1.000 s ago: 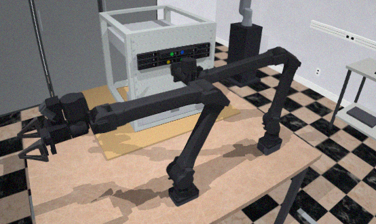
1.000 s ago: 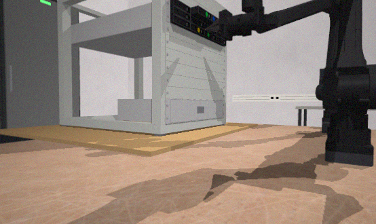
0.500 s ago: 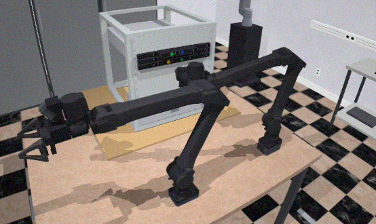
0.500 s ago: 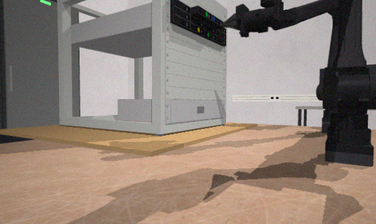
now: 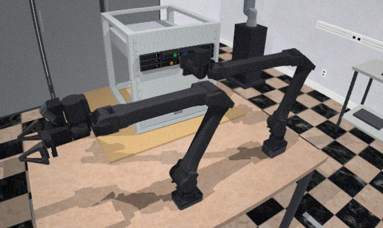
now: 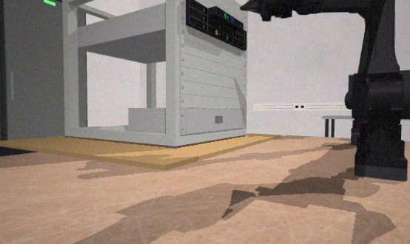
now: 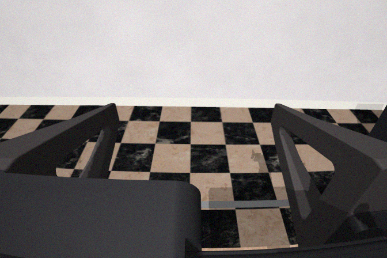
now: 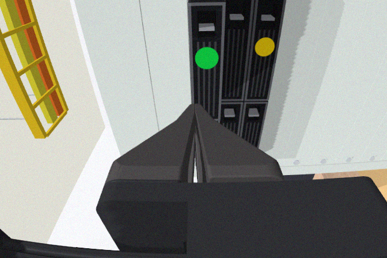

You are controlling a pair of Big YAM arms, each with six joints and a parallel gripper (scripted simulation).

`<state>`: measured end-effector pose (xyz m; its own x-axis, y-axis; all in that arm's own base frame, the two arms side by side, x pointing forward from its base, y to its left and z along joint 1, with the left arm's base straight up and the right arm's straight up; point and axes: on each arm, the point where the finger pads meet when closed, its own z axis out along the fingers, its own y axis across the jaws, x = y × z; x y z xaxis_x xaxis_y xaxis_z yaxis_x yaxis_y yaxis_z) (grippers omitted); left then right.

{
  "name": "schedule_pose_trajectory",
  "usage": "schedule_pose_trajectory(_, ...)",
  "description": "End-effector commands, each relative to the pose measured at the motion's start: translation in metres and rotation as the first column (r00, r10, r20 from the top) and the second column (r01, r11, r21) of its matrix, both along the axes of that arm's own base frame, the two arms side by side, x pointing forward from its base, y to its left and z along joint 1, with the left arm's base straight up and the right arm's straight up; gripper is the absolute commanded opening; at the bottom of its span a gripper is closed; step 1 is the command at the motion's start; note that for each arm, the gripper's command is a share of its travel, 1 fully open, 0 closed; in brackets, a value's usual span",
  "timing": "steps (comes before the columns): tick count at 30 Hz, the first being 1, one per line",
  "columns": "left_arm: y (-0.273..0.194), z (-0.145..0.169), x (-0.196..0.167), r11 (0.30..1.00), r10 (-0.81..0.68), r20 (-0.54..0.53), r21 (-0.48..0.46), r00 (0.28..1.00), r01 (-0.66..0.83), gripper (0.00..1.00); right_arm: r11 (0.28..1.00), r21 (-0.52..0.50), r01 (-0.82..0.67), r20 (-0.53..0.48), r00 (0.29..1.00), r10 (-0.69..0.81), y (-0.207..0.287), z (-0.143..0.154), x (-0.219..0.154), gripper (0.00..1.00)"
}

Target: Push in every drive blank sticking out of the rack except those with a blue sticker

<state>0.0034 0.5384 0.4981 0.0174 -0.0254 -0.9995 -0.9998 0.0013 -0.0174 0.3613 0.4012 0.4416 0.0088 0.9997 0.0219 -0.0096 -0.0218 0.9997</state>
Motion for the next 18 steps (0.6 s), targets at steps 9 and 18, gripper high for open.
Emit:
schedule_pose_trajectory(9, 0.006, 0.002, -0.005, 1.0, 0.006, -0.017, 0.025, 1.0, -0.006, 1.0, 1.0, 0.011, 0.017, 0.013, 1.0, -0.017, 0.003, 0.017, 0.07, 0.0)
schedule_pose_trajectory(18, 0.006, 0.002, -0.005, 1.0, 0.006, -0.017, 0.025, 1.0, -0.006, 1.0, 1.0, 0.015, -0.004, 0.014, 1.0, 0.003, 0.012, 0.019, 0.06, 0.0)
